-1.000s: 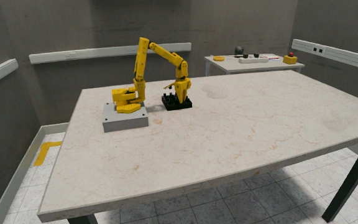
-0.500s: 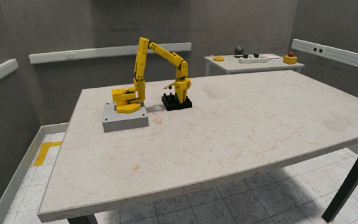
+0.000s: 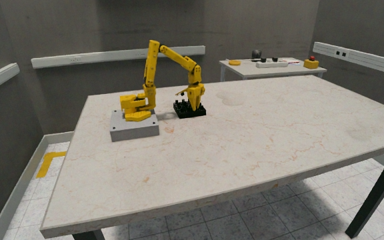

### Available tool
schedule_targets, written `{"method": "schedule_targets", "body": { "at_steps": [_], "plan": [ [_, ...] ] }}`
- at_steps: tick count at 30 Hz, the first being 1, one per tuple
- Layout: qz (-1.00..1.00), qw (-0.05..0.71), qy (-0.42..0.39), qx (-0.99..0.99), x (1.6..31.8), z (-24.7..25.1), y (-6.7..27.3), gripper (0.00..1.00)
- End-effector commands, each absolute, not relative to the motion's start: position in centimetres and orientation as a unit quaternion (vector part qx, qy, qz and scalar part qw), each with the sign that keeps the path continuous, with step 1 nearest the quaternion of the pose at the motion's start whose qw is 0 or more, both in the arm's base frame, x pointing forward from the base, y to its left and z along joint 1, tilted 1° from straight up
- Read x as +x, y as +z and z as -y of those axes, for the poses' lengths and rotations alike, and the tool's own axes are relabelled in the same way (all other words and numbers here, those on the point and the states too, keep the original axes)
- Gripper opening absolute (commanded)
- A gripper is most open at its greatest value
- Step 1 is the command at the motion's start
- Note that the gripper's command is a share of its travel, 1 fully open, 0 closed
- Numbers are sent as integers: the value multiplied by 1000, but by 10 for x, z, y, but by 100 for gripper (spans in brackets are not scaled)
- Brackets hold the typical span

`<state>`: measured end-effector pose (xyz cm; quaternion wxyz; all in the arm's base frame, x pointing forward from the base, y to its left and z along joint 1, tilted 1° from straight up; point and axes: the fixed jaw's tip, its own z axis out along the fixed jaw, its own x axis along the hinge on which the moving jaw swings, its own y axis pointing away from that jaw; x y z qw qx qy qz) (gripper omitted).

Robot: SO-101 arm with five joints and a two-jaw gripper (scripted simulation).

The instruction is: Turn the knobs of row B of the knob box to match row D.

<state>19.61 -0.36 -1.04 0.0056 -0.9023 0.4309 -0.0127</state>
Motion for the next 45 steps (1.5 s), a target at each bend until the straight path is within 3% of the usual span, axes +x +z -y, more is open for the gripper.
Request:
{"method": "schedule_targets", "body": {
  "at_steps": [1,45],
  "plan": [
    [-429,2,-5,-903,192,5,-12,8],
    [-429,2,-5,-903,192,5,25,8]
  ]
}}
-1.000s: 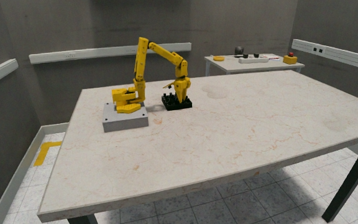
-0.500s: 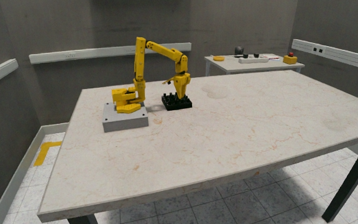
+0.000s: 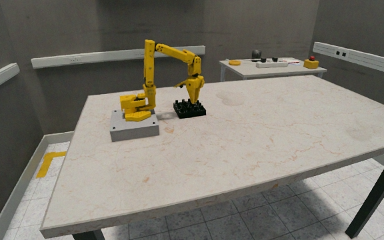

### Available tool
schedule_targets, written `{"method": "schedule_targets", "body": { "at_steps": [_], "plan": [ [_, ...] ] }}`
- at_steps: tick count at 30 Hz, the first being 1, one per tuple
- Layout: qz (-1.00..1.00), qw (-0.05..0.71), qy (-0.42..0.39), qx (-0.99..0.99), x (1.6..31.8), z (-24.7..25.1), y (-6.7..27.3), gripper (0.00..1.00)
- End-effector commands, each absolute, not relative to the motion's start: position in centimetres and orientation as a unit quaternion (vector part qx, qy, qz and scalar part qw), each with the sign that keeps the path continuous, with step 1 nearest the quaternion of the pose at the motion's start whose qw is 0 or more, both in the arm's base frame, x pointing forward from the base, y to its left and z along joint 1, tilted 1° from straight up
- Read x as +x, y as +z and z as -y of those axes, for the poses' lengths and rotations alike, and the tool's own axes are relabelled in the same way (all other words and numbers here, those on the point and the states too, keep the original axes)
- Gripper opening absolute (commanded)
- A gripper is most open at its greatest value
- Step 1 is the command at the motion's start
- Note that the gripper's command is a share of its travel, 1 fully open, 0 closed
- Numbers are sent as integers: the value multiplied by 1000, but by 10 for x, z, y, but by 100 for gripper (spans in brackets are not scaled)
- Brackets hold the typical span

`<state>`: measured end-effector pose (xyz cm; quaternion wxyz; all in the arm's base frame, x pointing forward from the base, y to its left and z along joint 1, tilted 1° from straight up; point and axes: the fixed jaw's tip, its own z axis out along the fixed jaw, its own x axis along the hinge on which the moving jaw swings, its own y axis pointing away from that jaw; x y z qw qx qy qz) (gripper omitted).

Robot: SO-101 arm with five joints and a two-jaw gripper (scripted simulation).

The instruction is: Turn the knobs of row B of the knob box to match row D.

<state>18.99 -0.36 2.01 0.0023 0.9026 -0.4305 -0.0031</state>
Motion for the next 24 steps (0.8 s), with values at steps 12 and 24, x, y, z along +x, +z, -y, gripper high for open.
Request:
{"method": "schedule_targets", "body": {
  "at_steps": [12,24],
  "plan": [
    [429,-2,5,903,185,5,27,8],
    [429,-2,5,903,169,5,29,8]
  ]
}}
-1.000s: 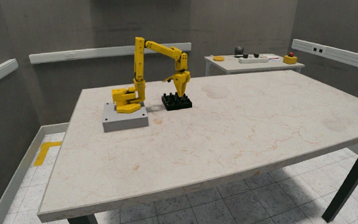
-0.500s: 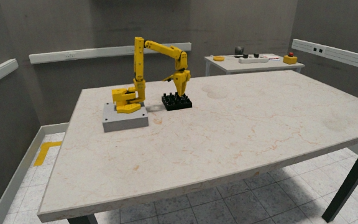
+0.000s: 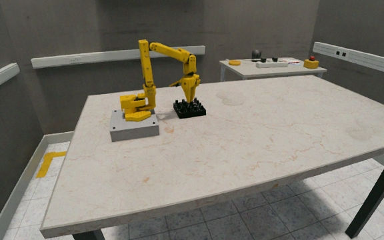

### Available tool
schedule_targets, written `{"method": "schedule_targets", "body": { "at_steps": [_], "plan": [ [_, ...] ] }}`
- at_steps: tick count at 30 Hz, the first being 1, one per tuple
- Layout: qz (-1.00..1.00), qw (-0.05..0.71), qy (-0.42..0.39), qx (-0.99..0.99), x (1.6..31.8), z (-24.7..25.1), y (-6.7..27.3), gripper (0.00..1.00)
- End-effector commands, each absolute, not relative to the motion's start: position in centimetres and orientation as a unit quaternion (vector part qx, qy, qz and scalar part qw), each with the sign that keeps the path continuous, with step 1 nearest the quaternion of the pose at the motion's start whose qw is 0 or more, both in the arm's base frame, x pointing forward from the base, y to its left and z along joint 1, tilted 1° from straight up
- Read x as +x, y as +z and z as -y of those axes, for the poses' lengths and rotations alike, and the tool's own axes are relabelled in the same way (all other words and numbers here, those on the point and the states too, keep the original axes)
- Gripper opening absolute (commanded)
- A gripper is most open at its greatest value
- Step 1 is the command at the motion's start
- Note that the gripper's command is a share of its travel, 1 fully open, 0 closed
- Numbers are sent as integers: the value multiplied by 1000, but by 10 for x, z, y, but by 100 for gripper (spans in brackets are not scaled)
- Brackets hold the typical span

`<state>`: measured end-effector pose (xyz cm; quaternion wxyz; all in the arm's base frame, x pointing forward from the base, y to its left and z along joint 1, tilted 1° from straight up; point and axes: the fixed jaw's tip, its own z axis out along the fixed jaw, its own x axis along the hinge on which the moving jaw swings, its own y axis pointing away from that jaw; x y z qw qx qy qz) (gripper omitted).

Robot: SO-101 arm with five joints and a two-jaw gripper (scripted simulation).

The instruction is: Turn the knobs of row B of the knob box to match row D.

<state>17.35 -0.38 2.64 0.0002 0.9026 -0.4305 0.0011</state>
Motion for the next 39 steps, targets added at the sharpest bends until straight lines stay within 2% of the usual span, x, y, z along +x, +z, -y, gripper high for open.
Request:
{"method": "schedule_targets", "body": {
  "at_steps": [1,26,39],
  "plan": [
    [429,-2,5,903,168,5,29,8],
    [451,-2,5,893,164,7,30,9],
    [567,-2,4,824,166,19,33,11]
  ]
}}
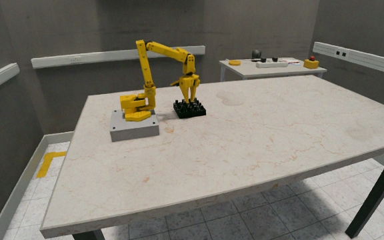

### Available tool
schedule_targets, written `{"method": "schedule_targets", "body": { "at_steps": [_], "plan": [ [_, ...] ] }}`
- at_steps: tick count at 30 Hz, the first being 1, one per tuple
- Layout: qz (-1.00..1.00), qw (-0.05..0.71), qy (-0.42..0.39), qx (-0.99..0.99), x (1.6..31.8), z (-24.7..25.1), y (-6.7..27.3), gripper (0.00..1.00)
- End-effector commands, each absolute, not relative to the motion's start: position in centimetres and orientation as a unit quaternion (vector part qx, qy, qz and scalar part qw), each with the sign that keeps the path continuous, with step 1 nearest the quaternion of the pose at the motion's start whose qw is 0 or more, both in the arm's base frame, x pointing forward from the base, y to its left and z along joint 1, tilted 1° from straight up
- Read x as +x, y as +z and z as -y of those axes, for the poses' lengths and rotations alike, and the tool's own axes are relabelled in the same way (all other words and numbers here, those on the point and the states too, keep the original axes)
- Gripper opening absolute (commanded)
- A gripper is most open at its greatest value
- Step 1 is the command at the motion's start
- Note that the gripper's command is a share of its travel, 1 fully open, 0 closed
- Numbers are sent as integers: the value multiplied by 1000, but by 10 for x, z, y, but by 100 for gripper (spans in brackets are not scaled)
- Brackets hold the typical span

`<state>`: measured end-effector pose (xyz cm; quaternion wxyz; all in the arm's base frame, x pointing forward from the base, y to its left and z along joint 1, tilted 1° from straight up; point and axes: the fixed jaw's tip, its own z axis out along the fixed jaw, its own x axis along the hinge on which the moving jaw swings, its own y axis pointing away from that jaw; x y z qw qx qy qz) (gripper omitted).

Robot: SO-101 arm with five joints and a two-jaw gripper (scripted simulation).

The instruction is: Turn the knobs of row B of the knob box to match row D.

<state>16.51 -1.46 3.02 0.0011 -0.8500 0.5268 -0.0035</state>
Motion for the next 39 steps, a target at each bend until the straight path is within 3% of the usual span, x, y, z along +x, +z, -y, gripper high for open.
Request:
{"method": "schedule_targets", "body": {
  "at_steps": [1,21,39],
  "plan": [
    [-580,2,-4,-815,166,21,34,12],
    [-825,2,-3,-565,165,54,43,19],
    [-988,2,-2,-156,156,97,55,28]
  ]
}}
